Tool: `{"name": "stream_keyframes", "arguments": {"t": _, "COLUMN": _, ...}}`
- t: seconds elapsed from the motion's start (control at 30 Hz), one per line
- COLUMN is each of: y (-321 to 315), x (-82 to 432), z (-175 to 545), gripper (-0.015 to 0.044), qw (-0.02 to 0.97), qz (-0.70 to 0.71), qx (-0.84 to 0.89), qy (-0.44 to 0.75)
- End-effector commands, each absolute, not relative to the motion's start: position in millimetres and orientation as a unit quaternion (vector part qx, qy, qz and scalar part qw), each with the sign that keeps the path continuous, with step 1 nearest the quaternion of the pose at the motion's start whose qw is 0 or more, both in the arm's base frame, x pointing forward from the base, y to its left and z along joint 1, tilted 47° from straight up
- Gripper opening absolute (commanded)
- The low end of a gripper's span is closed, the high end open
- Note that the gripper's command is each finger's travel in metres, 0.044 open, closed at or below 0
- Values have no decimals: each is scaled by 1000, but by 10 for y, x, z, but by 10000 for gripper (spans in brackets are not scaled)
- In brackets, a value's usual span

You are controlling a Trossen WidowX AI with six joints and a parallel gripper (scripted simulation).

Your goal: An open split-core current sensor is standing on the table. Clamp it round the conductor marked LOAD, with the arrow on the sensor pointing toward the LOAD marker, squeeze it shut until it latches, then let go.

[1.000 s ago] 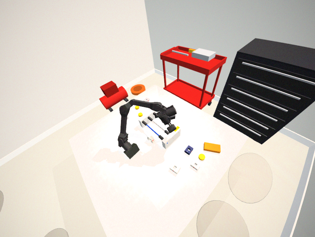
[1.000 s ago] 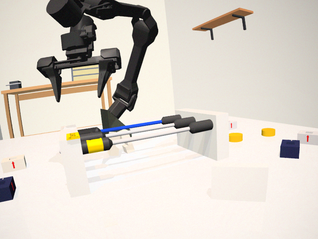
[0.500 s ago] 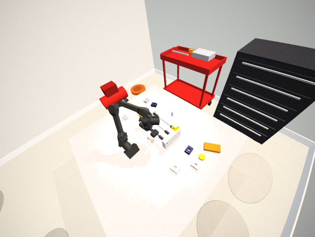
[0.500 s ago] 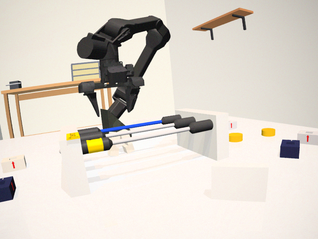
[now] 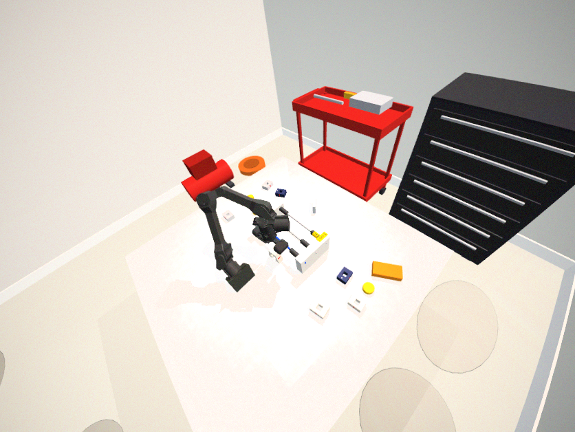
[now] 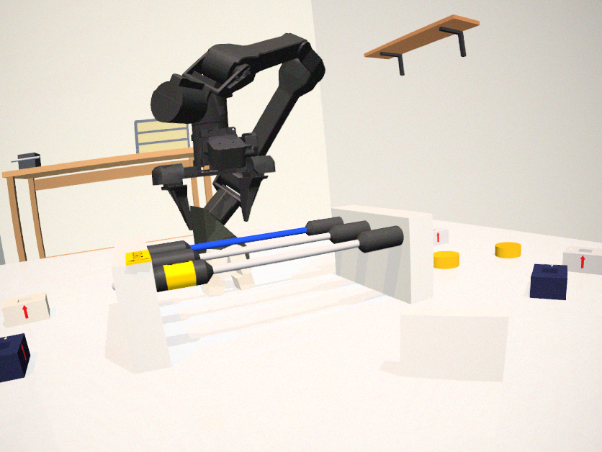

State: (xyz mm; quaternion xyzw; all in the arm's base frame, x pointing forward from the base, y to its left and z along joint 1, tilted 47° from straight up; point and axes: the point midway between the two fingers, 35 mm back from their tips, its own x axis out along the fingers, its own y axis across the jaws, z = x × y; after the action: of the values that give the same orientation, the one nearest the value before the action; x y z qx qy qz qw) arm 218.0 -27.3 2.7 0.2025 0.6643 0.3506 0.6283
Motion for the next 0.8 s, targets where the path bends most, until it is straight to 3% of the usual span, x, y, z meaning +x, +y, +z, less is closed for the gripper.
{"name": "stream_keyframes", "arguments": {"t": 0.0, "y": -218, "x": 2175, "z": -19, "gripper": 440, "qw": 628, "qz": 350, "qx": 205, "qy": 664}}
{"name": "stream_keyframes", "arguments": {"t": 0.77, "y": 57, "x": 2113, "z": -269, "gripper": 440, "qw": 628, "qz": 351, "qx": 206, "qy": 663}}
